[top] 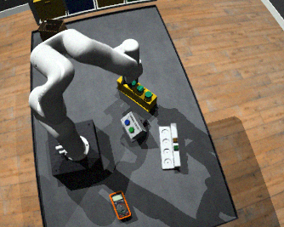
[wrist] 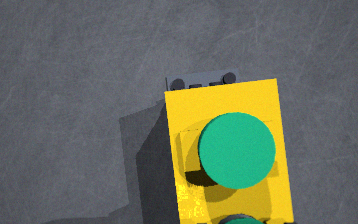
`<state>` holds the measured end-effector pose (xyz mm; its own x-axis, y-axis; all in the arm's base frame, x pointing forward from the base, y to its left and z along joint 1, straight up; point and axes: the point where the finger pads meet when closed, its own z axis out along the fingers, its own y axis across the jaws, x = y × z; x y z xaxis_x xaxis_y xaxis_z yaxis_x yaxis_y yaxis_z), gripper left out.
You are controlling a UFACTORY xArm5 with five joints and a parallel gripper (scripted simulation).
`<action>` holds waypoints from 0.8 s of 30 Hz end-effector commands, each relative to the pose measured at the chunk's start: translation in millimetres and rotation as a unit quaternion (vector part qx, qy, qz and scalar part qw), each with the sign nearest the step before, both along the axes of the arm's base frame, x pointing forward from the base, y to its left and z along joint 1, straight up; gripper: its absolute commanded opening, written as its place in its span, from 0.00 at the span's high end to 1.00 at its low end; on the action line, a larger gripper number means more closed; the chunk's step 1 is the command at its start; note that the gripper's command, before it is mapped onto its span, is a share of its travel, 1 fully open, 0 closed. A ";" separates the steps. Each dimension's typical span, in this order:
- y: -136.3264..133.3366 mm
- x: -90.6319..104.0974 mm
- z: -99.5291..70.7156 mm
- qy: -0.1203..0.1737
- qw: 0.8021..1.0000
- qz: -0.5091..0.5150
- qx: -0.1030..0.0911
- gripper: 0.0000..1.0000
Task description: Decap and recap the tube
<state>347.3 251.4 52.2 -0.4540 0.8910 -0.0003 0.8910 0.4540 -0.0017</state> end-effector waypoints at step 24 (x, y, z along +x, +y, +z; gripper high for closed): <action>0.6 0.9 1.4 -0.002 0.901 0.434 -0.001 1.00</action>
<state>347.3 251.3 52.6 -0.9747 0.2236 0.0013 0.2236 0.9747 -0.0016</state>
